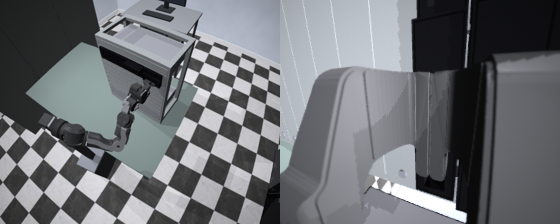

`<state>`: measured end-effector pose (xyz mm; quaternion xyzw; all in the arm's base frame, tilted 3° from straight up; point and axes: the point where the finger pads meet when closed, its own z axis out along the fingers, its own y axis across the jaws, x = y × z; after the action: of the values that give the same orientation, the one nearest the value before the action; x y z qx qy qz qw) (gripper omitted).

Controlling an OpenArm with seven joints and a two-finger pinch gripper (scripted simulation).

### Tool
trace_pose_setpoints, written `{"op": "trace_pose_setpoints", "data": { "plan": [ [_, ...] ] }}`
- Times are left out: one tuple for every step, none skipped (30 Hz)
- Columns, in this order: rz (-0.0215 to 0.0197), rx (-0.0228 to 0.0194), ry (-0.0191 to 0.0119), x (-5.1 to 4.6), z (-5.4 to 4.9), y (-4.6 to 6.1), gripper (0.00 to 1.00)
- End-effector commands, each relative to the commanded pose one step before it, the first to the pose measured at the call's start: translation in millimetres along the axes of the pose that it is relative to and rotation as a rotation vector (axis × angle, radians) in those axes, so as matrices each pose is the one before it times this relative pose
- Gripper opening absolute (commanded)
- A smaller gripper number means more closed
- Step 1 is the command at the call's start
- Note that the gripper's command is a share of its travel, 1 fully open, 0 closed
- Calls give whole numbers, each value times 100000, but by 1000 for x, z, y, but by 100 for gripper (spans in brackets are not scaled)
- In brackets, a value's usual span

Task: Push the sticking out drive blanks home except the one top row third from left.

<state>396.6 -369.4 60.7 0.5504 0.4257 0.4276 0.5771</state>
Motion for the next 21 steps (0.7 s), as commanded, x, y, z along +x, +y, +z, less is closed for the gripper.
{"op": "trace_pose_setpoints", "data": {
  "plan": [
    [-205, -954, 1545, 3995, 1465, 1528, 0],
    [12, -38, -1, 142, 544, 148, 0],
    [-7, 26, 2, 180, 633, -116, 0],
    [-17, 60, 3, 177, 588, -254, 0],
    [-33, 97, 11, 169, 438, -413, 0],
    [-58, 52, 52, 282, 163, -269, 0],
    [-15, 19, 12, 62, 31, -89, 0],
    [-1, 5, 0, 1, 2, -20, 0],
    [0, 0, 0, 0, 0, 0, 0],
    [0, 0, 0, 0, 0, 0, 0],
    [-2, 7, 0, 2, 3, -27, 0],
    [0, 1, 0, 0, 0, -4, 0],
    [-1, 4, 0, 1, 2, -17, 0],
    [0, 0, 0, 0, 0, -2, 0],
    [0, 1, 0, 0, 1, -5, 0],
    [13, -13, -11, -39, 41, 64, 0],
    [60, -64, -51, -172, 221, 309, 0],
    [35, -102, -12, 45, 364, 424, 0],
    [15, -50, -2, 137, 539, 199, 0],
    [-3, 12, 1, 175, 626, -60, 0],
    [-16, 56, 3, 175, 586, -239, 0]
  ]
}}
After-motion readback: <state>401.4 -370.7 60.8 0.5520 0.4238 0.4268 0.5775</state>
